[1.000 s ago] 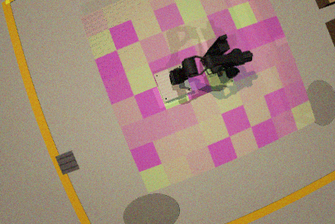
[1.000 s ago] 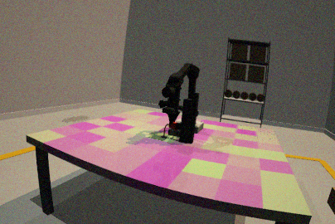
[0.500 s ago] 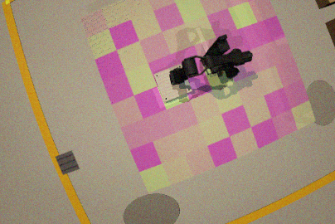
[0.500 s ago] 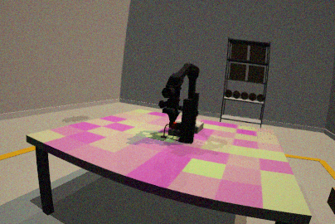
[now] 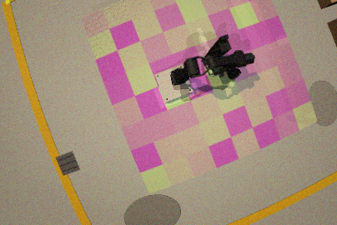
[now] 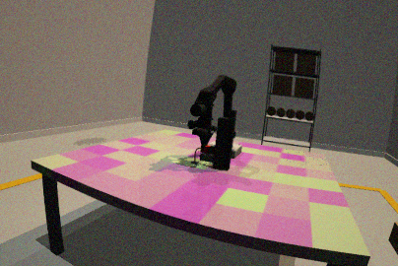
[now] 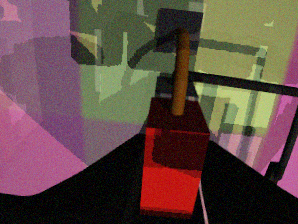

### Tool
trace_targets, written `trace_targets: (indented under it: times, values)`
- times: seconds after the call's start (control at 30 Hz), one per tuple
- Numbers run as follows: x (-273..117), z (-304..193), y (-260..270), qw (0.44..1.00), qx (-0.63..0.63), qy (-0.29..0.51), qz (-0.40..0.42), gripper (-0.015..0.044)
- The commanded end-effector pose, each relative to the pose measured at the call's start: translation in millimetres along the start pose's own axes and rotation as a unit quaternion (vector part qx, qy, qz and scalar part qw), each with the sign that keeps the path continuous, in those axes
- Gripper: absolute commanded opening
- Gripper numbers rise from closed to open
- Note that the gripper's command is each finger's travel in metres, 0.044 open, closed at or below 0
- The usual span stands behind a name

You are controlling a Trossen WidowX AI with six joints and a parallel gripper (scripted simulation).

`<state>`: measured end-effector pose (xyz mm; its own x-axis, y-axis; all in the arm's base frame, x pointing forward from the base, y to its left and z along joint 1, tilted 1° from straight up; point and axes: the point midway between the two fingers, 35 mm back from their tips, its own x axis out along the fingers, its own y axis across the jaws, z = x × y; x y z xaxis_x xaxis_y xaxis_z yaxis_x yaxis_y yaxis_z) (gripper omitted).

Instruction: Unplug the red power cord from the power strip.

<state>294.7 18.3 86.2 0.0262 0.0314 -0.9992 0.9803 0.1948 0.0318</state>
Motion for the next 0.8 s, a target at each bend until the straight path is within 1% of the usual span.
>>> trace_targets:
  times: [0.0, 0.7, 0.77]
  values:
    - [-2.3, 21.0, 0.6, 1.000, 0.009, -0.020, 0.001, 0.0000]
    - [-5.7, 54.5, -3.9, 1.000, 0.009, -0.023, 0.000, 0.0000]
    - [-4.6, 49.7, -4.5, 1.000, 0.010, -0.023, 0.000, 0.0053]
